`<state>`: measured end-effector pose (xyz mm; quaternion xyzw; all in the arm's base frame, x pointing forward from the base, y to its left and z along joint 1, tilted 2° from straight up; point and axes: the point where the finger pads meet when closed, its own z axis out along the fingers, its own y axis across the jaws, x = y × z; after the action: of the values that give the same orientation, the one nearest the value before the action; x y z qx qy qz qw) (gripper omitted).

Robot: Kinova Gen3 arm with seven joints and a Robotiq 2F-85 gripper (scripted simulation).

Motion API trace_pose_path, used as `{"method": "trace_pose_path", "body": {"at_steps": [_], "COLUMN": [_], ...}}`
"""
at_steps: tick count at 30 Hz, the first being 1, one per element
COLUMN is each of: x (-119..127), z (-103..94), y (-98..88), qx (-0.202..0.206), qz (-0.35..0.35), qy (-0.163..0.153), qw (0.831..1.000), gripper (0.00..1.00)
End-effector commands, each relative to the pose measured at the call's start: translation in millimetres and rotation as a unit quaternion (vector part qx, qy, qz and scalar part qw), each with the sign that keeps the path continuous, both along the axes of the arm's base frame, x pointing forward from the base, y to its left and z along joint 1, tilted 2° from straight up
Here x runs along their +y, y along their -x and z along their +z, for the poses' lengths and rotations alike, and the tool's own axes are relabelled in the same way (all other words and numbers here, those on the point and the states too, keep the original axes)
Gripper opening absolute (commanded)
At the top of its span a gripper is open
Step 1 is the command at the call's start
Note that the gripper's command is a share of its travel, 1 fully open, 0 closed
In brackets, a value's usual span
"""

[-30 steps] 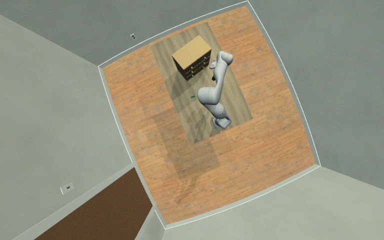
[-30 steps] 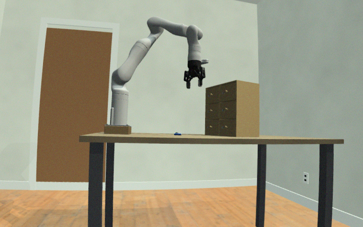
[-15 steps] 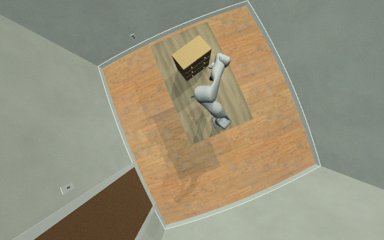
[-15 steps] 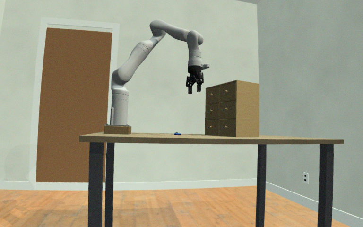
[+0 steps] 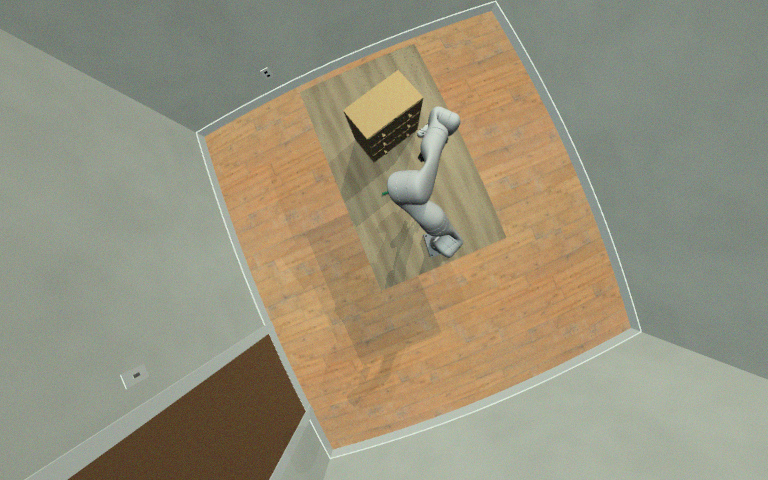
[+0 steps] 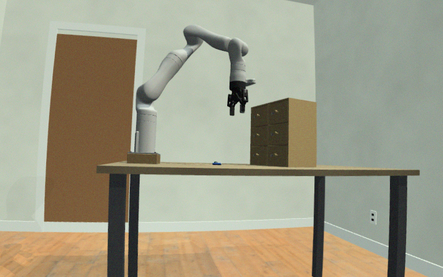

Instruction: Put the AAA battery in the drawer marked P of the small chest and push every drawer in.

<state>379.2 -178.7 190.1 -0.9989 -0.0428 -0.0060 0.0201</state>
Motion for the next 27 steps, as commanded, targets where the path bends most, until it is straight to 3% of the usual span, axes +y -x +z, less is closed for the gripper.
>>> {"method": "trace_pose_path", "body": {"at_steps": [1,27], "x": [-0.2,0.3], "z": [0.5,-4.4], "y": [-0.2,-4.3], "qx": [-0.001,-0.022], "qz": [0.000,-0.001], "qy": [0.000,-0.002], "qw": [1.000,1.000], "gripper": [1.00,1.00]}}
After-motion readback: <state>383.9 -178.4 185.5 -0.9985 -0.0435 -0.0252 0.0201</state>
